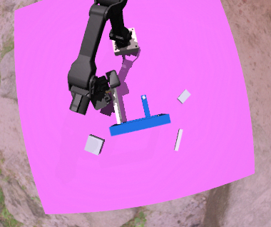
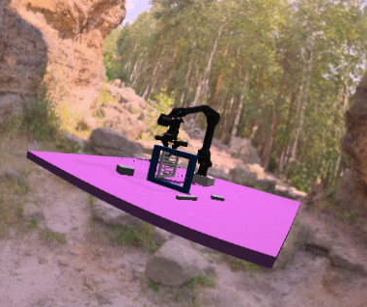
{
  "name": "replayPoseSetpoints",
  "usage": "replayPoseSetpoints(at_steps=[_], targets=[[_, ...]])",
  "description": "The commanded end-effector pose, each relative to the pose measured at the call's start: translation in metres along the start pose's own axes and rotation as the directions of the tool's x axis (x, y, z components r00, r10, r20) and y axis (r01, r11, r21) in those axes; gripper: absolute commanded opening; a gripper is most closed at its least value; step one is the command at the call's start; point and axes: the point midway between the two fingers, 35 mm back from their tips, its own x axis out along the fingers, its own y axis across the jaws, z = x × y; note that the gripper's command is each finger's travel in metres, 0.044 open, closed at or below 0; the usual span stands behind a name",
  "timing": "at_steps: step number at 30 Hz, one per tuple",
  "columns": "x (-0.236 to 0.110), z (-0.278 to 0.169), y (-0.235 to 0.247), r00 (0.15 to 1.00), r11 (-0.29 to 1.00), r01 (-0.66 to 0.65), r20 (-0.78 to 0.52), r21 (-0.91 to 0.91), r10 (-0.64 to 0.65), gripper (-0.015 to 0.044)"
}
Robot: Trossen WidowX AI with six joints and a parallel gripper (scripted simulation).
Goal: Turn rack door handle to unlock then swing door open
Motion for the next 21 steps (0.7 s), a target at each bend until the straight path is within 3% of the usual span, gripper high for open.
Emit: replayPoseSetpoints(at_steps=[1,11,21], targets=[[0.0005,0.0007,-0.0031,1.000,1.000,0.004,-0.005,-0.030,-0.004,0.0024],[0.0005,0.0007,-0.0031,1.000,1.000,0.004,-0.005,-0.030,-0.004,0.0024],[0.0005,0.0007,-0.0031,1.000,1.000,0.004,-0.005,-0.030,-0.004,0.0286]])
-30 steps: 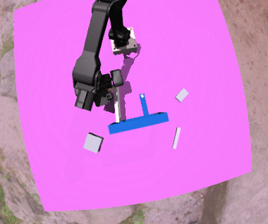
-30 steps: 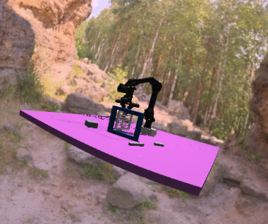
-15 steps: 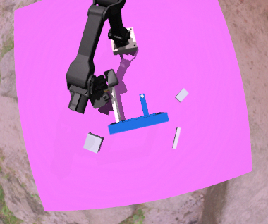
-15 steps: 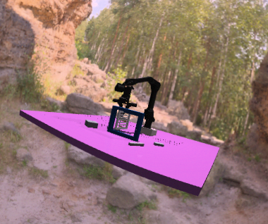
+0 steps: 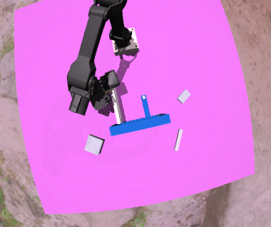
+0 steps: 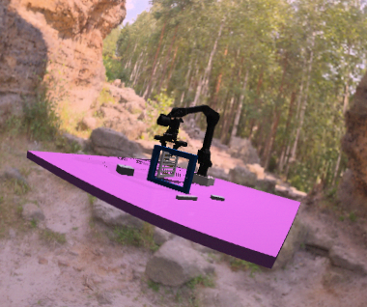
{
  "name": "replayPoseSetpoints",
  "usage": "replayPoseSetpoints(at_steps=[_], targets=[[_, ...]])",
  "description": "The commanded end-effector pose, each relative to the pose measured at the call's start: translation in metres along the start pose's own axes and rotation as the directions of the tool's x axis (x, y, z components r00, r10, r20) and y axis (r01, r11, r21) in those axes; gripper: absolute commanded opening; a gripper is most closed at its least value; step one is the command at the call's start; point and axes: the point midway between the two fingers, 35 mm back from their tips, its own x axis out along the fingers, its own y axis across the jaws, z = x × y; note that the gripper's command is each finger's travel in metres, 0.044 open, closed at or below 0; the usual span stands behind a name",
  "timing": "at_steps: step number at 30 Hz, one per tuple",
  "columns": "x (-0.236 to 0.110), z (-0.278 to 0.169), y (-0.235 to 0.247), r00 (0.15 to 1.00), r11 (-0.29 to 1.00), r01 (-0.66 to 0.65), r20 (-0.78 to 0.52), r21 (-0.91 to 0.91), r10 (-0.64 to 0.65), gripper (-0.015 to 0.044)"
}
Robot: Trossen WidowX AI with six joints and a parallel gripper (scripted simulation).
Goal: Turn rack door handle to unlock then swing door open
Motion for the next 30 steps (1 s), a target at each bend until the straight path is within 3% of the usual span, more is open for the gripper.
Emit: replayPoseSetpoints(at_steps=[1,30], targets=[[0.000,0.000,0.000,1.000,1.000,0.000,-0.001,-0.007,0.000,0.0295],[-0.035,0.002,-0.002,1.000,1.000,0.001,0.000,-0.006,-0.001,0.0295]])
